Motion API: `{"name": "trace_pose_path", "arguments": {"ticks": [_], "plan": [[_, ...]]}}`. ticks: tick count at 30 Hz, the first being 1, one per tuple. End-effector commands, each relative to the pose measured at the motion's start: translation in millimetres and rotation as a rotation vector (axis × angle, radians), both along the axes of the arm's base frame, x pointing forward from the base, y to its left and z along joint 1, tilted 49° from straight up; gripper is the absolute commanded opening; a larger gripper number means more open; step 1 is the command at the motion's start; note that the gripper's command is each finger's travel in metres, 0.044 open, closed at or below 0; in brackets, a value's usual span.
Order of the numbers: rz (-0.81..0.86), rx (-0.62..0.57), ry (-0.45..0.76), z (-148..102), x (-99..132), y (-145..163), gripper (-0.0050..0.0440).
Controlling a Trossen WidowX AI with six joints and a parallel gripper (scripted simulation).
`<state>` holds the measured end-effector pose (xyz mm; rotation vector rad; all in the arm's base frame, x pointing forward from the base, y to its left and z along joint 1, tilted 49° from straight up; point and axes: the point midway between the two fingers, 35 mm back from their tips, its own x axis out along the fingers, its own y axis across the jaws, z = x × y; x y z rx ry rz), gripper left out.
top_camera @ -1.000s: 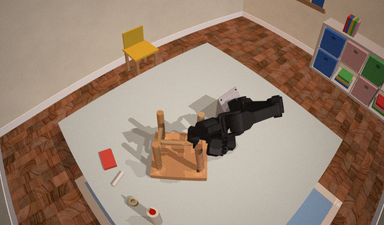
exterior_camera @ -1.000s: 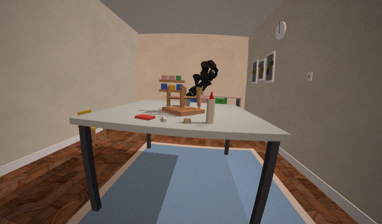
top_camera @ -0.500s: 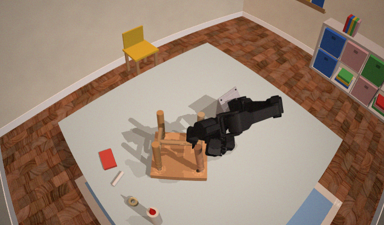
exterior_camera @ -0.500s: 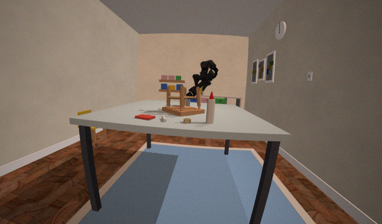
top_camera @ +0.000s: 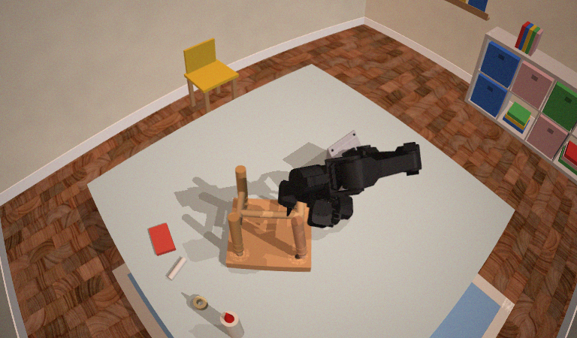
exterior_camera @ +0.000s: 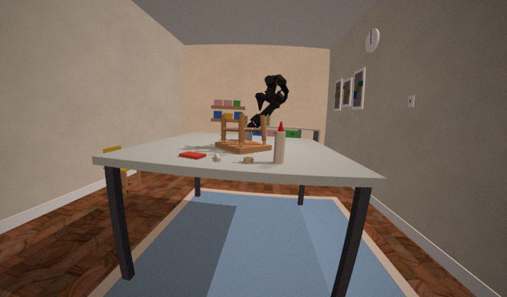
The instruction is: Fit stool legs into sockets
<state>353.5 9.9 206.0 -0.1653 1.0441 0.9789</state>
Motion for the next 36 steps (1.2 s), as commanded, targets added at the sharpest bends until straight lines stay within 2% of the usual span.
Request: {"name": "trace_pose_path", "arguments": {"ticks": [1,3,7,13,36], "plan": [[-0.021,0.003,0.006,8.0,1.9,-9.9,0.044],[-0.049,0.007,0.01,16.6,2.4,-19.1,0.044],[-0.053,0.007,0.01,17.9,2.4,-20.5,0.044],[-0.099,-0.14,-0.126,32.2,1.8,-35.3,0.044],[-0.07,-0.107,-0.1,12.3,1.3,-14.6,0.044]]}}
